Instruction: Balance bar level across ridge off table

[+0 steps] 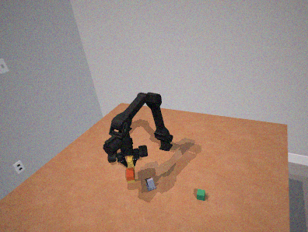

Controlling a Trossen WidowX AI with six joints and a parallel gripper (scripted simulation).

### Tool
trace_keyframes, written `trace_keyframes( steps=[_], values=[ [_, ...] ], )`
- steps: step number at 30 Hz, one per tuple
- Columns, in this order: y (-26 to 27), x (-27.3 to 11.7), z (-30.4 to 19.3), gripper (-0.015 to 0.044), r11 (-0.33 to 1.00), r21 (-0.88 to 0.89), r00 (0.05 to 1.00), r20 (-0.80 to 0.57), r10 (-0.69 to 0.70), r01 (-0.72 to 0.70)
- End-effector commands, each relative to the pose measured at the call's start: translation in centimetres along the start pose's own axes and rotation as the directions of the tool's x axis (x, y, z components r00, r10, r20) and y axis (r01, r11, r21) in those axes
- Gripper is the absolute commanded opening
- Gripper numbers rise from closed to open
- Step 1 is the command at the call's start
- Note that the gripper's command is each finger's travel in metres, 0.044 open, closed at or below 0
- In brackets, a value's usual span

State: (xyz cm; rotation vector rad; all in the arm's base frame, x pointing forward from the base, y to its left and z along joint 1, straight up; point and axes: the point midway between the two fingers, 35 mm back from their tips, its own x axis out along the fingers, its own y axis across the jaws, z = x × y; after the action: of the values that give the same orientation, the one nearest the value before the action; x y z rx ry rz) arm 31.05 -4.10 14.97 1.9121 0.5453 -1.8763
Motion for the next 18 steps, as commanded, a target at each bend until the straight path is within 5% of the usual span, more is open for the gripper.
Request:
trace_keyframes(
  steps=[1,18],
  values=[
    [-1.4,-0.2,-0.5,0.0,1.0,-0.03,1.0,-0.009,0.003,-0.004],
    [-7.7,0.0,-2.0,0.0,0.982,-0.191,1.0,-0.011,-0.003,0.0]
  ],
)
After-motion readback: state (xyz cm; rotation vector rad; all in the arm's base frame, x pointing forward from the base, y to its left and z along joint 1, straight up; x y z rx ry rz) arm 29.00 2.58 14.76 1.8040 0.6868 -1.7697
